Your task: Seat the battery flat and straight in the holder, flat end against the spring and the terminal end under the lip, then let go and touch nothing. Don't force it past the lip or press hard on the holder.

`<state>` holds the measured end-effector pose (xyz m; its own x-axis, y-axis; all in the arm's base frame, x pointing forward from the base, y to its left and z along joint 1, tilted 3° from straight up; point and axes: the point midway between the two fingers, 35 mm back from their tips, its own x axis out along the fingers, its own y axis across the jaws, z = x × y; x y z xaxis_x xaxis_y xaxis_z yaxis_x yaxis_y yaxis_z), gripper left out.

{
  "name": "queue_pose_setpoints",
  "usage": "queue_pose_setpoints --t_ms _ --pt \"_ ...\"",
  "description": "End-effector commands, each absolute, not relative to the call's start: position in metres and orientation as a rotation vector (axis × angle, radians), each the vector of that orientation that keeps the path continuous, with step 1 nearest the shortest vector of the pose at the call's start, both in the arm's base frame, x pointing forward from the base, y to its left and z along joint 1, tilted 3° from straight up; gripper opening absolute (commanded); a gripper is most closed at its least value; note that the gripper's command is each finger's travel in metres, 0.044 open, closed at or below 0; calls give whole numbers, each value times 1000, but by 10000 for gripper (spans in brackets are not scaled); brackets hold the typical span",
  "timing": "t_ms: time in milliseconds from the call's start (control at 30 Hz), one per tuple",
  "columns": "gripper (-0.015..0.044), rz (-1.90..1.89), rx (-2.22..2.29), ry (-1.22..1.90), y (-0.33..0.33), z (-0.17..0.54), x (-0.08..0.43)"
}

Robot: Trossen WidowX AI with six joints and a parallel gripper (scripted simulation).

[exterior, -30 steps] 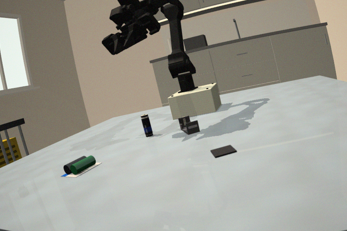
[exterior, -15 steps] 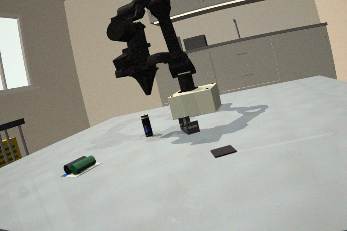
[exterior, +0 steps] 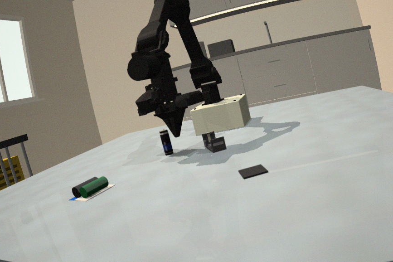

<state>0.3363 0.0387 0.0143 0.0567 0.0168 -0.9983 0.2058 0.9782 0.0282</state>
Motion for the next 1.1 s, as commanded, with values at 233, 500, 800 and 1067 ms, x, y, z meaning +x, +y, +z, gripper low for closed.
queue_pose_setpoints --t_ms 233,500,800,1067 --pt "0 -151 182 1493 26 10 337" --pt "0 -151 181 1493 13 10 334" --pt "0 -152 180 1493 -2 10 331" --pt "0 -153 179 1493 -14 9 328"
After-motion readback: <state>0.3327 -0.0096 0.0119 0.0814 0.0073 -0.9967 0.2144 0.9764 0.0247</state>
